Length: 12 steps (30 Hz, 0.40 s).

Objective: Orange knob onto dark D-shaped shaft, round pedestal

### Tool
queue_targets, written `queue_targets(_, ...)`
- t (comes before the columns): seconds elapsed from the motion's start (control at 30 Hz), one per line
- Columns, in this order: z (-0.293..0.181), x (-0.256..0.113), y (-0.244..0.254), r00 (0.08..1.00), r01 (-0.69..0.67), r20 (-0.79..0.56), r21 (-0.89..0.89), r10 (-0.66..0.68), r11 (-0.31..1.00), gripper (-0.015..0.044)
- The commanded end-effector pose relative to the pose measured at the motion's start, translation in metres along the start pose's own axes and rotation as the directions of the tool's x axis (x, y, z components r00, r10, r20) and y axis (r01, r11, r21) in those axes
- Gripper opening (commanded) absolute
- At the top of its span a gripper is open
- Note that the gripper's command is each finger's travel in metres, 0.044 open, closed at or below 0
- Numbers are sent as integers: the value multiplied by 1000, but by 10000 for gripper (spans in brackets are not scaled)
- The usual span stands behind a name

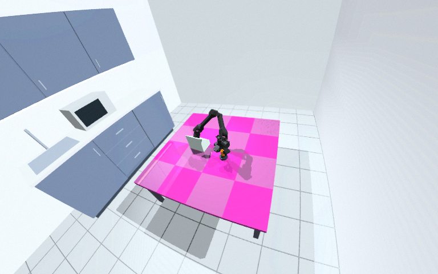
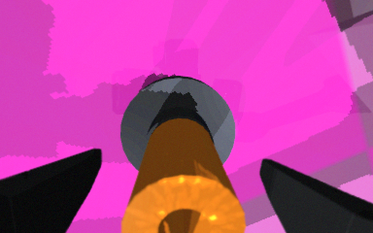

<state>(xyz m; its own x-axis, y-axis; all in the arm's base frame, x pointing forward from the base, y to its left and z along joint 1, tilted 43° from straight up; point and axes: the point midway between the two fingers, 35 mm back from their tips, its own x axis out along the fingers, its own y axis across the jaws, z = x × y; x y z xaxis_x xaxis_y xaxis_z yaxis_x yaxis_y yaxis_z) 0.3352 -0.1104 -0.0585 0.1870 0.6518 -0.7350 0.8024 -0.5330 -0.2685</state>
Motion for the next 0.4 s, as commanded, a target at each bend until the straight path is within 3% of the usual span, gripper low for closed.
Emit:
queue_targets(0.0, 1, -44, 5, 1000, -12, 5, -3, 12, 1000, 440)
queue_targets(0.1, 1, -89, 1, 1000, -11, 5, -4, 11, 1000, 440)
queue_targets(0.37, 3, -92, 3, 1000, -11, 5, -5, 11, 1000, 440)
